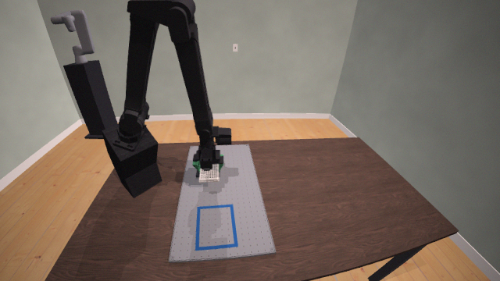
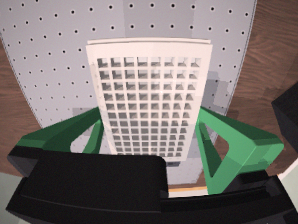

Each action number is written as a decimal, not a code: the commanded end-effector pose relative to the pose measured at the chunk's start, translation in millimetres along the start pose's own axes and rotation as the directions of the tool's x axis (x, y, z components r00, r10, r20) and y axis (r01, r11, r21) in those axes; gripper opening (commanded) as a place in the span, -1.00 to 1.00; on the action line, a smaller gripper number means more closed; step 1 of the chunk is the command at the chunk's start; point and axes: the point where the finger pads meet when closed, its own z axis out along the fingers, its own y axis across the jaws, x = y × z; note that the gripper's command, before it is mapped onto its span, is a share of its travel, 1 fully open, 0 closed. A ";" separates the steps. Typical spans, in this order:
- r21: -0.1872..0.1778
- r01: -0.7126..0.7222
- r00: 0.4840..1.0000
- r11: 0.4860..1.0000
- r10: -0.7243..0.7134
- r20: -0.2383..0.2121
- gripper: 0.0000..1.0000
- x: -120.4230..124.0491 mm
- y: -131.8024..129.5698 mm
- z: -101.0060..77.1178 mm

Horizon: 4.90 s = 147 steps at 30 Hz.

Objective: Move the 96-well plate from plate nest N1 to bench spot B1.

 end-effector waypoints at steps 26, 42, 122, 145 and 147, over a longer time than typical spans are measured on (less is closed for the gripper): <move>-0.026 0.024 1.000 0.999 -0.024 0.012 -1.00 -86.3 19.8 -4.3; -0.029 0.025 1.000 0.999 -0.024 0.017 -1.00 -134.8 25.3 -4.1; -0.023 0.034 0.999 0.999 -0.033 0.020 -1.00 -227.5 32.8 18.4; -0.018 0.030 0.999 0.999 -0.029 0.019 -1.00 -228.8 29.6 52.9; -0.019 0.033 0.999 0.999 -0.033 0.017 -1.00 -227.1 30.4 56.2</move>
